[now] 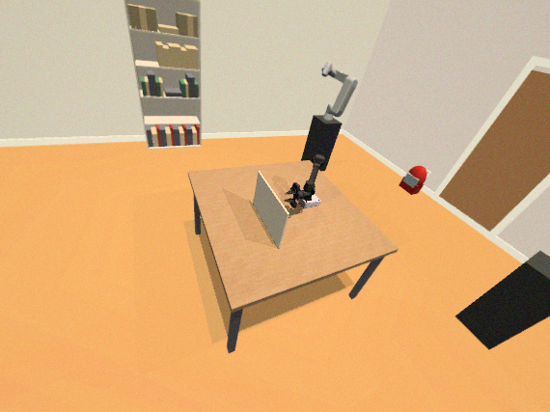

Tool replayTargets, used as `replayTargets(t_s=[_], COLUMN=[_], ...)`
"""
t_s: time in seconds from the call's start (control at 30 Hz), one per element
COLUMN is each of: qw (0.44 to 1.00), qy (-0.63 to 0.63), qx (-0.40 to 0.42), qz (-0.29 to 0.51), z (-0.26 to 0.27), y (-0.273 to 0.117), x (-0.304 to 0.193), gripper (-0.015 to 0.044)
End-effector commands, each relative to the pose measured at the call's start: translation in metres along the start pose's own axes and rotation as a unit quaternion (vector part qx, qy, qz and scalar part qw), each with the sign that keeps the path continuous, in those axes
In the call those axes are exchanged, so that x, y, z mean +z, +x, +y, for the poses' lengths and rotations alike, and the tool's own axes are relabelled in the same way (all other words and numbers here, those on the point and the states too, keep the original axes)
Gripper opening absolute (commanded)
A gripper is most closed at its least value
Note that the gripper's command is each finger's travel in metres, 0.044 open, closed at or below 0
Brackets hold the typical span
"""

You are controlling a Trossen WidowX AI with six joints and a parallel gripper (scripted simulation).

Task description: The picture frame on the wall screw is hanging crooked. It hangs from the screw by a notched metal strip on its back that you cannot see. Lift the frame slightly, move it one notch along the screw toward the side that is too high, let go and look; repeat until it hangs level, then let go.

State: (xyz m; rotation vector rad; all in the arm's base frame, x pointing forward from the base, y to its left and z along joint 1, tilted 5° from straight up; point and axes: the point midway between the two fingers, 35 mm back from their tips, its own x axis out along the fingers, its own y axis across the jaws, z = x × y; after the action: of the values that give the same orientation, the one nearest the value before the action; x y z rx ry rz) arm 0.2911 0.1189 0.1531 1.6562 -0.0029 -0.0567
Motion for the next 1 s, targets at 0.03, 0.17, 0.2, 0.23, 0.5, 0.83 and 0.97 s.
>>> replayTargets(t_s=[0.03, 0.17, 0.2, 0.23, 0.5, 0.83, 0.97], qw=[1.000, 1.000, 1.000, 1.000, 1.000, 1.000, 1.000], qy=[0.001, 0.001, 0.001, 0.001, 0.001, 0.001, 0.001], qx=[0.005, 0.006, 0.006, 0.006, 0.006, 0.006, 0.007], qz=[0.001, 0.001, 0.001, 0.001, 0.001, 0.001, 0.001], z=[0.003, 0.002, 0.002, 0.002, 0.002, 0.002, 0.003], y=[0.042, 0.057, 0.057, 0.057, 0.057, 0.064, 0.070], x=[0.000, 0.003, 0.003, 0.003, 0.003, 0.002, 0.002], gripper=[0.0260, 0.0260, 0.0260, 0.0260, 0.0260, 0.0260, 0.0260])
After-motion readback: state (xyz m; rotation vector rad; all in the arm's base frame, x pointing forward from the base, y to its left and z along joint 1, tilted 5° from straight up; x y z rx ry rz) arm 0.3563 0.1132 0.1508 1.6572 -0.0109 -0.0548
